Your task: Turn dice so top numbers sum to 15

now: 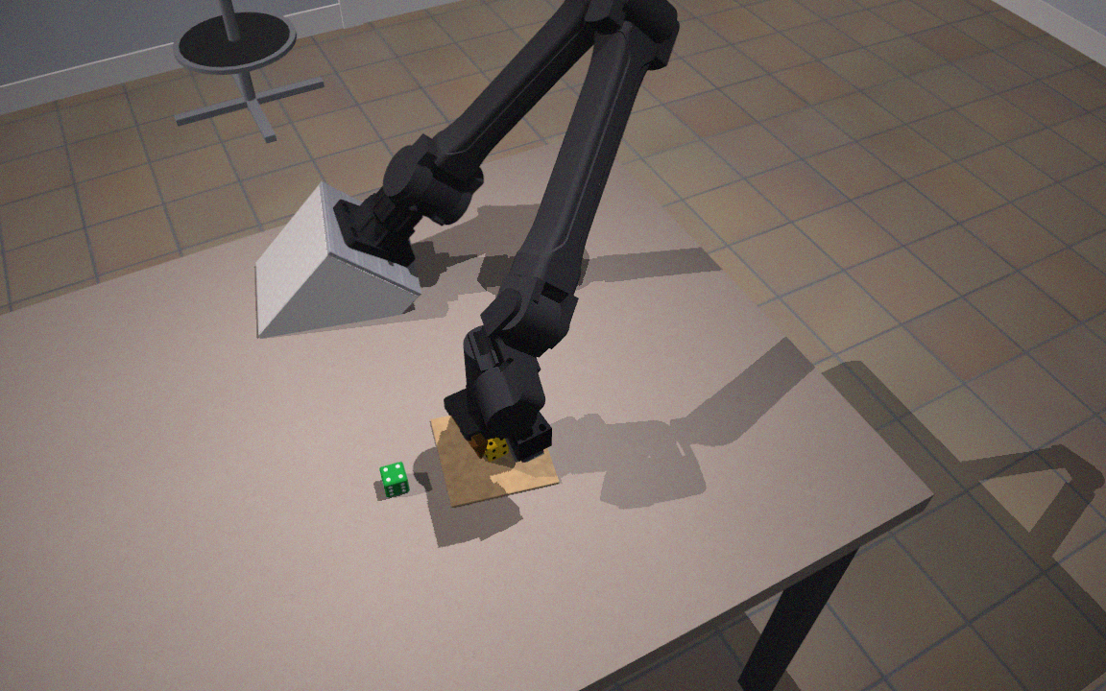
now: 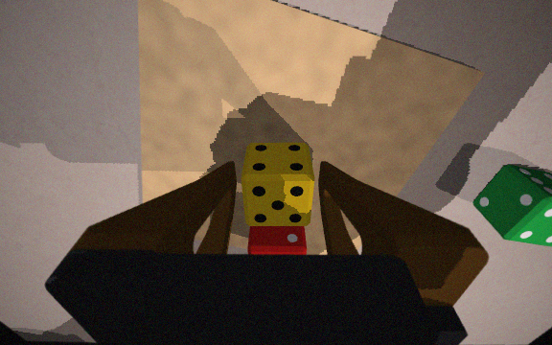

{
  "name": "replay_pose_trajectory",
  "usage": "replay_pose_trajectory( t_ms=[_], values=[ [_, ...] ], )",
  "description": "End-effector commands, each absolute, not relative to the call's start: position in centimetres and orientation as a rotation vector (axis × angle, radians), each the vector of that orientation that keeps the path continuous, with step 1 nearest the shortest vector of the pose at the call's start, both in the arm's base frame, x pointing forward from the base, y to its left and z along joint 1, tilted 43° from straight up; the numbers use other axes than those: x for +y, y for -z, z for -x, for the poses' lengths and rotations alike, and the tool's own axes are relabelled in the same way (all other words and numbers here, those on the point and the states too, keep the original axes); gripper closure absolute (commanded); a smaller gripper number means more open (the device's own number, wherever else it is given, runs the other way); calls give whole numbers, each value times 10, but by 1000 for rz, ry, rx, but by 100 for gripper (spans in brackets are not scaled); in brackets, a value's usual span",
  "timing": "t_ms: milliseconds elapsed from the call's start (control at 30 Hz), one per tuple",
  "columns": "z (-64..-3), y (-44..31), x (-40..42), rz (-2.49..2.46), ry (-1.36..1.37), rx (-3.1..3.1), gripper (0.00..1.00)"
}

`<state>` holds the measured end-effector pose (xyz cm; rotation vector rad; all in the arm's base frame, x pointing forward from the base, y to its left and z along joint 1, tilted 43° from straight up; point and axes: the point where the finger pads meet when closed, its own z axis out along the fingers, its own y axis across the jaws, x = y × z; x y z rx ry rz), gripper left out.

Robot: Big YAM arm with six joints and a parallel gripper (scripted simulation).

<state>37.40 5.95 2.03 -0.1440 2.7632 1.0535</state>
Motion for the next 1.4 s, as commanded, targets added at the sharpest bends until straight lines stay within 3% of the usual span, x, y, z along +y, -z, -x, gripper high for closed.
replay_pose_trajectory(
  t_ms=[0,933,1200,1233,1367],
  values=[
    [-377,-18,64,144,-1062,2767,55],
    [-379,-100,-11,151,-1005,2723,55],
    [-372,-90,-3,168,-1035,2748,55],
    [-372,-90,-3,168,-1035,2748,0],
    [-372,-90,-3,168,-1035,2748,0]
  ],
)
